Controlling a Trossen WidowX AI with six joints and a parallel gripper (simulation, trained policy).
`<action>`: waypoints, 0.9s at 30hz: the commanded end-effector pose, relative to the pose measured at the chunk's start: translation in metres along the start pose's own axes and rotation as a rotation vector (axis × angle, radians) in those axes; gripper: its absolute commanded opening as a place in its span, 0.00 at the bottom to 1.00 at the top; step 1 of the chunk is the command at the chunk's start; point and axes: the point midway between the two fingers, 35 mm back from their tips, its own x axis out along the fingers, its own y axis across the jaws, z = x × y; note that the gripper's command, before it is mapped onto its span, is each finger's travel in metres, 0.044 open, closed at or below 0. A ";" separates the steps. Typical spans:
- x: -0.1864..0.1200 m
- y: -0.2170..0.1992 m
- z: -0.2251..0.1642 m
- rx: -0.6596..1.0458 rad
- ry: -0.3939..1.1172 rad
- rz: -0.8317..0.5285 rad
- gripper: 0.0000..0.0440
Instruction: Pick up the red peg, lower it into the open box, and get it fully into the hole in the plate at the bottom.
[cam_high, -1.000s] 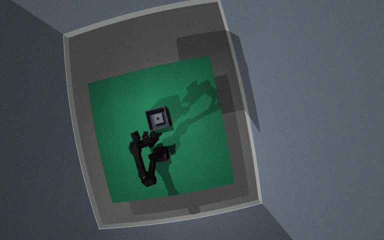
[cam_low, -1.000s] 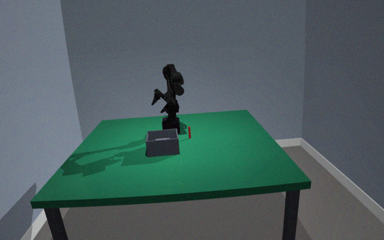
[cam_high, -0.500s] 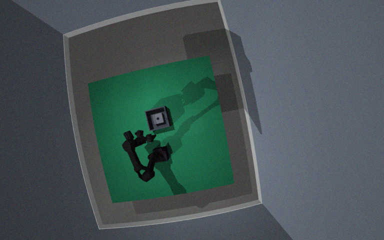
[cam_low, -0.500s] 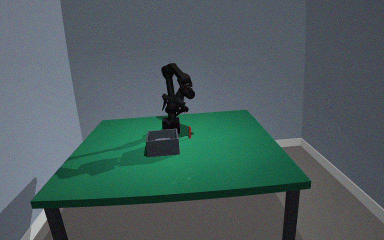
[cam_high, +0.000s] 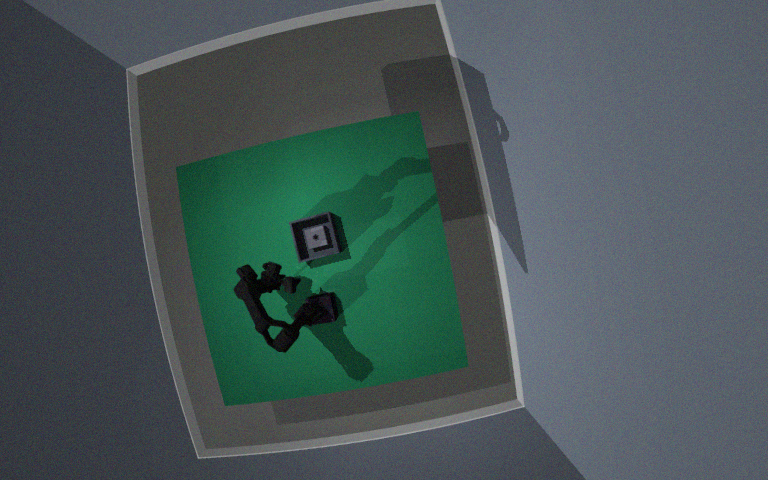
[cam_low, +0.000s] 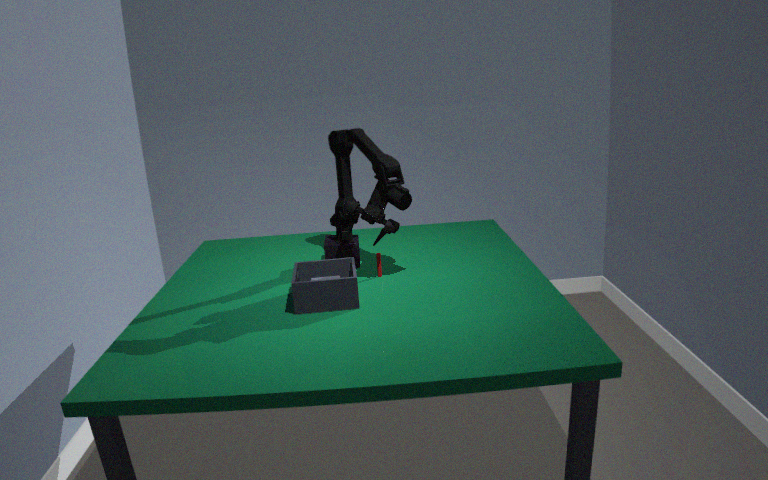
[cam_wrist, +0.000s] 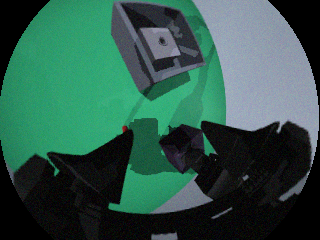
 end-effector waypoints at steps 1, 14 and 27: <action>0.004 0.011 -0.005 0.034 0.020 0.010 1.00; 0.038 0.050 -0.022 0.130 0.070 0.054 1.00; 0.080 0.073 -0.031 0.188 0.090 0.096 0.85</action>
